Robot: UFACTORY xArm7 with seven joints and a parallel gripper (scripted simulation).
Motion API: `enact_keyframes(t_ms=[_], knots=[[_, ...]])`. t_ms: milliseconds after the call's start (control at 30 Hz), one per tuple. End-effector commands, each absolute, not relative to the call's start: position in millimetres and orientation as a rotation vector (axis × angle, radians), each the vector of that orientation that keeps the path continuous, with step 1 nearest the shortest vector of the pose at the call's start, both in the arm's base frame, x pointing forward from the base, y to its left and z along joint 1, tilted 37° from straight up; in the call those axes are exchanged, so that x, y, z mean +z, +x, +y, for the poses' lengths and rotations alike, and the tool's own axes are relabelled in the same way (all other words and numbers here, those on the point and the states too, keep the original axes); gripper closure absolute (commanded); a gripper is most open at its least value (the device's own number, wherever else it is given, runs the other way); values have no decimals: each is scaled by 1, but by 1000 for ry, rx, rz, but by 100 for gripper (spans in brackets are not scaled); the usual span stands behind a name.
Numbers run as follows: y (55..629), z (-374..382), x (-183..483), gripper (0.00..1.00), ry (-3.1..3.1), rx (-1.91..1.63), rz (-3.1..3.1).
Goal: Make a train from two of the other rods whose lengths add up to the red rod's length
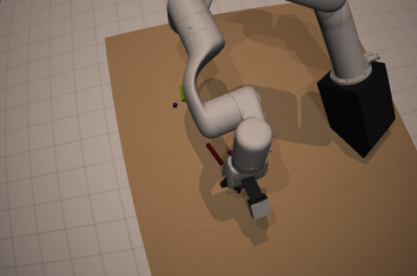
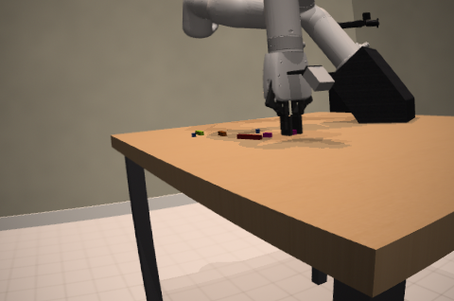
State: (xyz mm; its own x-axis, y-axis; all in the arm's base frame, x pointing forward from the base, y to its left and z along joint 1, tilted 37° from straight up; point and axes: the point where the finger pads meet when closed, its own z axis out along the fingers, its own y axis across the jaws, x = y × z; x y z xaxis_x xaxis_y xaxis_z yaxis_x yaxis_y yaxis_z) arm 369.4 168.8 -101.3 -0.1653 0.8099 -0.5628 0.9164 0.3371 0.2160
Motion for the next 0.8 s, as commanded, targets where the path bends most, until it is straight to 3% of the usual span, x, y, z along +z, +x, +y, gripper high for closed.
enact_keyframes(t_ms=[0, 767], knots=[[369, 171, -100, 85, 1505, -226, 2010], [373, 166, -108, 85, 1505, -226, 2010]])
